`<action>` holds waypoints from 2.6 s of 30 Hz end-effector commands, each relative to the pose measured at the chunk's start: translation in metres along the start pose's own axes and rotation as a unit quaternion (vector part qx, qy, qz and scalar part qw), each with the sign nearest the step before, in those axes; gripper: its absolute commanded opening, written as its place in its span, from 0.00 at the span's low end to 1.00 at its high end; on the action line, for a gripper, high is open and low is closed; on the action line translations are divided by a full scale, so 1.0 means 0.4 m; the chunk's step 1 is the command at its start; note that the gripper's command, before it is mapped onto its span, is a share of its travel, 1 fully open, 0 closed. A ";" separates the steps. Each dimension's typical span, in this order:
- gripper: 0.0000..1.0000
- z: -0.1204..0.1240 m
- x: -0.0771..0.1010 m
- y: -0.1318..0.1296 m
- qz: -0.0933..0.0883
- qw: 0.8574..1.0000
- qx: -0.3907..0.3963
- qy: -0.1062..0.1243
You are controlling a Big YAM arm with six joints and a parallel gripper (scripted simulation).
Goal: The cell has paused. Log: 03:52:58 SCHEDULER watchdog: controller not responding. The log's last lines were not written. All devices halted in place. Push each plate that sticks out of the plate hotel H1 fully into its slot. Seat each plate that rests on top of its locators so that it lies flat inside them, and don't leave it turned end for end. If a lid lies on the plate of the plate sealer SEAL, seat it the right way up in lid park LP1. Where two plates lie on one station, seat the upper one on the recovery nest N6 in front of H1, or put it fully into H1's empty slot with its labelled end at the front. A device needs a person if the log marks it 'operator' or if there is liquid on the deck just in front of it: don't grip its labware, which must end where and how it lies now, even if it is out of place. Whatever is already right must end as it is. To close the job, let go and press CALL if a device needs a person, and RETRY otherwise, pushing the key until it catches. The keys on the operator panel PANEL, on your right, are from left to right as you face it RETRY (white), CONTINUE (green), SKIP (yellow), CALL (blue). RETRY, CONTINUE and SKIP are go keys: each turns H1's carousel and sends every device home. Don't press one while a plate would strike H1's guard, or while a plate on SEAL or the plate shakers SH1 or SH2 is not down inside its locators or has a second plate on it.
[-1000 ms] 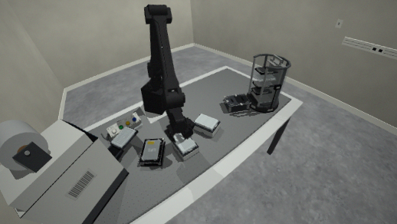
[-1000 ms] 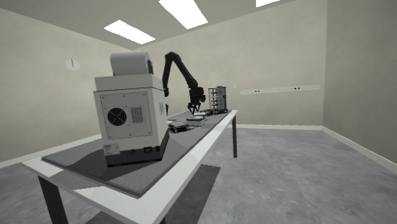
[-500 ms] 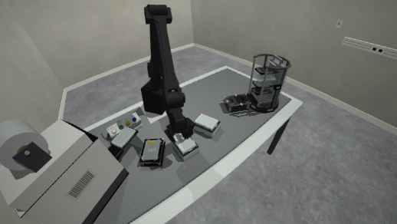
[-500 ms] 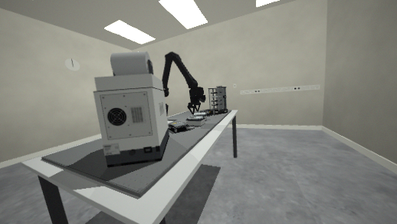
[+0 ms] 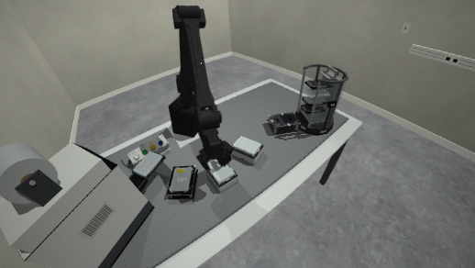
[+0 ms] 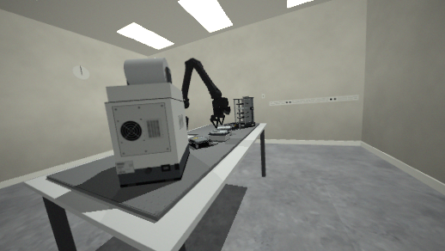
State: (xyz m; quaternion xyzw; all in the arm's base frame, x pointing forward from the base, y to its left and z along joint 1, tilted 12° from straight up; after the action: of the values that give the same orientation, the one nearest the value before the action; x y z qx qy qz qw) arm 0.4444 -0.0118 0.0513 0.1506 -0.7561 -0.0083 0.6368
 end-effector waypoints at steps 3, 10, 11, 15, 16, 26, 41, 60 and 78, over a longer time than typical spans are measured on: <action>1.00 -0.023 0.018 -0.006 0.002 1.000 0.004 -0.009; 1.00 0.009 0.041 -0.007 0.001 1.000 0.002 -0.004; 1.00 -0.004 0.055 -0.008 0.003 1.000 0.003 -0.009; 1.00 -0.027 0.081 -0.010 0.006 1.000 0.006 -0.018; 1.00 -0.037 0.094 -0.011 0.007 1.000 0.007 -0.023; 1.00 -0.042 0.167 -0.003 0.008 1.000 0.008 -0.026; 1.00 -0.041 0.257 0.007 0.008 1.000 0.008 -0.027; 1.00 -0.039 0.376 0.021 0.009 1.000 0.009 -0.028; 1.00 0.037 0.364 -0.034 0.035 0.987 -0.153 -0.021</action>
State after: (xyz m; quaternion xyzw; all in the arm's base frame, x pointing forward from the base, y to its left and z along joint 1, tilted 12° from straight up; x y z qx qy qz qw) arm 0.4127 -0.0495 0.1753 0.0800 -0.7525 -0.0598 0.6510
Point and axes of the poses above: the point where the finger pads meet when closed, its own x axis back along the fingers, its own y axis across the jaws, z = x × y, the point moved 6 cm from there along x, back along the fingers, and after that the axes turned 4 degrees about x, right-handed, at the moved point
